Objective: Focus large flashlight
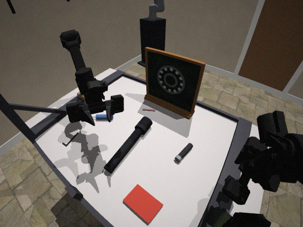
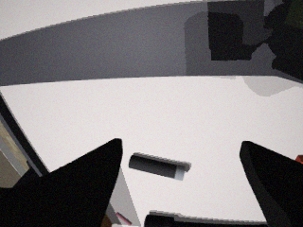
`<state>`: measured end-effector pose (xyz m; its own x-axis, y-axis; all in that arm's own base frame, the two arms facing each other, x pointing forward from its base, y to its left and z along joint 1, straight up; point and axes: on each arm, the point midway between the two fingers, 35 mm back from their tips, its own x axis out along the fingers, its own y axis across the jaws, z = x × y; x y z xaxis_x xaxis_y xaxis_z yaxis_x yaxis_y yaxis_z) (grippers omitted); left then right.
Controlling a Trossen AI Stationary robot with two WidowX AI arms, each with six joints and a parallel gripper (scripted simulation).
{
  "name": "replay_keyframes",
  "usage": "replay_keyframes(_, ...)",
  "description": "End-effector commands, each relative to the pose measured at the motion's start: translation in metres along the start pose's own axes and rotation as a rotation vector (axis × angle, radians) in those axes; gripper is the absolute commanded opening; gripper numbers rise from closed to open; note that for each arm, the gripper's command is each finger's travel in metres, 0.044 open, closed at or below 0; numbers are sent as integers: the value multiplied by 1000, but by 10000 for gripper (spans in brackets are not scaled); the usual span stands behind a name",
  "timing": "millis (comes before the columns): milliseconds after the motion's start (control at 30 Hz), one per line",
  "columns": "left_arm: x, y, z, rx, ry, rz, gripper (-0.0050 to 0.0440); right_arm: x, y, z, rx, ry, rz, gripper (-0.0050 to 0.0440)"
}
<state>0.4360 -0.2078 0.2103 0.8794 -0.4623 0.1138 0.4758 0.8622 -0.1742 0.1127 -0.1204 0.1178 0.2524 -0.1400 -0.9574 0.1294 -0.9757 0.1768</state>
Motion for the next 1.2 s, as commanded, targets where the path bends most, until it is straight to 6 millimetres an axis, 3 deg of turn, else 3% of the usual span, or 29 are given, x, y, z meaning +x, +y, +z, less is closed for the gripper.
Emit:
replay_keyframes(0,-4,4,24,13,-34,14,210,-2,8,-11,-121,31,52,338)
replay_keyframes(400,-34,38,70,63,-34,124,210,-10,31,-74,-773,151,314,338)
replay_keyframes(467,-34,38,70,63,-34,124,210,-10,31,-74,-773,151,314,338)
replay_keyframes(567,-41,43,80,72,-35,142,210,-14,33,-91,-928,173,389,338)
replay_keyframes(967,-84,70,117,123,-28,256,210,-44,26,-161,-1503,226,745,338)
replay_keyframes(1033,-84,70,117,123,-28,256,210,-44,26,-161,-1503,226,745,338)
replay_keyframes(1167,-98,77,127,137,-28,288,210,-59,18,-182,-1673,230,885,338)
